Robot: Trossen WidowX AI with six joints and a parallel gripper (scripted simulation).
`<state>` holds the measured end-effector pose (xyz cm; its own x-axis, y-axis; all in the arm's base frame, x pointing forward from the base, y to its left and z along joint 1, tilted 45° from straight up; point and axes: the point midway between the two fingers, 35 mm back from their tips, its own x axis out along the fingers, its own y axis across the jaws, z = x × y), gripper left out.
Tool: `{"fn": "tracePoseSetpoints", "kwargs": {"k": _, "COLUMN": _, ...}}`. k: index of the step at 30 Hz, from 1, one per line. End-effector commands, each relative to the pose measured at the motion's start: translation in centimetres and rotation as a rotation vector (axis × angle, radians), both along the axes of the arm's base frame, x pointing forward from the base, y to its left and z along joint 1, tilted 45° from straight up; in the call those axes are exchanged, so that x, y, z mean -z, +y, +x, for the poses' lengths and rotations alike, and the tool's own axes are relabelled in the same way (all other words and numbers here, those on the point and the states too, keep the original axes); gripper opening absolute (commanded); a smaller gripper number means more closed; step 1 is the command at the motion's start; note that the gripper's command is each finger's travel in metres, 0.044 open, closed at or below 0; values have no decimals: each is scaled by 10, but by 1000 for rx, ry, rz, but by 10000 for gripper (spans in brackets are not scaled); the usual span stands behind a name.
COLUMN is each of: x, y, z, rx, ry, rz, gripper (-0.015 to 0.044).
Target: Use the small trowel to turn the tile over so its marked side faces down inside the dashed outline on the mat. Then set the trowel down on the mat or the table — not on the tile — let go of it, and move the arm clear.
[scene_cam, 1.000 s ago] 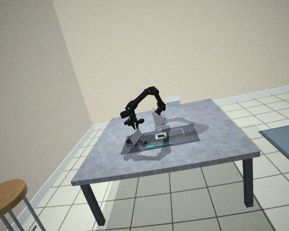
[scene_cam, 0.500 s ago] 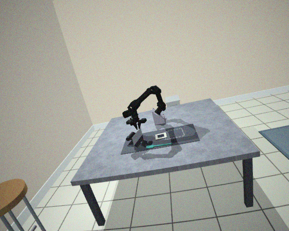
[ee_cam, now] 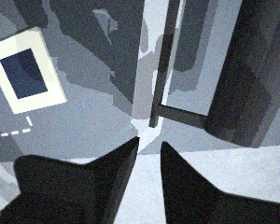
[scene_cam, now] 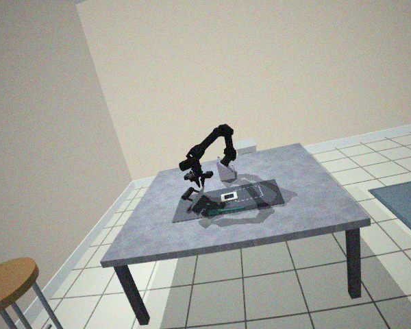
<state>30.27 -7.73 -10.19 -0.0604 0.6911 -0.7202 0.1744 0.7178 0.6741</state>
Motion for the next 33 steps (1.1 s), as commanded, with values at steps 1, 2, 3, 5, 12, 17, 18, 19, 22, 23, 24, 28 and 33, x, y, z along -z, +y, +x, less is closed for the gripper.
{"fn": "tracePoseSetpoints", "kwargs": {"k": 1, "x": -6, "y": 8, "z": 0, "rx": 2, "ry": 4, "rz": 6, "gripper": 100}}
{"fn": "tracePoseSetpoints", "kwargs": {"k": 2, "x": -7, "y": 10, "z": 1, "rx": 2, "ry": 4, "rz": 6, "gripper": 100}}
{"fn": "tracePoseSetpoints", "kwargs": {"k": 3, "x": -9, "y": 11, "z": 1, "rx": 2, "ry": 4, "rz": 7, "gripper": 100}}
{"fn": "tracePoseSetpoints", "kwargs": {"k": 5, "x": -12, "y": 15, "z": 2, "rx": 2, "ry": 4, "rz": 7, "gripper": 100}}
{"fn": "tracePoseSetpoints", "kwargs": {"k": 12, "x": -14, "y": 15, "z": 4, "rx": -1, "ry": 0, "rz": 2, "gripper": 100}}
{"fn": "tracePoseSetpoints", "kwargs": {"k": 17, "x": -15, "y": 16, "z": 4, "rx": -1, "ry": 1, "rz": 2, "gripper": 0}}
{"fn": "tracePoseSetpoints", "kwargs": {"k": 18, "x": -15, "y": 16, "z": 4, "rx": -1, "ry": 1, "rz": 2, "gripper": 0}}
{"fn": "tracePoseSetpoints", "kwargs": {"k": 19, "x": -15, "y": 16, "z": 4, "rx": -1, "ry": 1, "rz": 2, "gripper": 0}}
{"fn": "tracePoseSetpoints", "kwargs": {"k": 22, "x": -15, "y": 16, "z": 4, "rx": -1, "ry": 1, "rz": 2, "gripper": 0}}
{"fn": "tracePoseSetpoints", "kwargs": {"k": 23, "x": -15, "y": 16, "z": 4, "rx": 0, "ry": 0, "rz": 2, "gripper": 0}}
{"fn": "tracePoseSetpoints", "kwargs": {"k": 24, "x": -15, "y": 16, "z": 4, "rx": 0, "ry": 0, "rz": 2, "gripper": 0}}
{"fn": "tracePoseSetpoints", "kwargs": {"k": 28, "x": -15, "y": 16, "z": 4, "rx": 0, "ry": 0, "rz": 2, "gripper": 0}}
{"fn": "tracePoseSetpoints", "kwargs": {"k": 33, "x": -7, "y": 2, "z": 2, "rx": -4, "ry": -3, "rz": -6, "gripper": 100}}
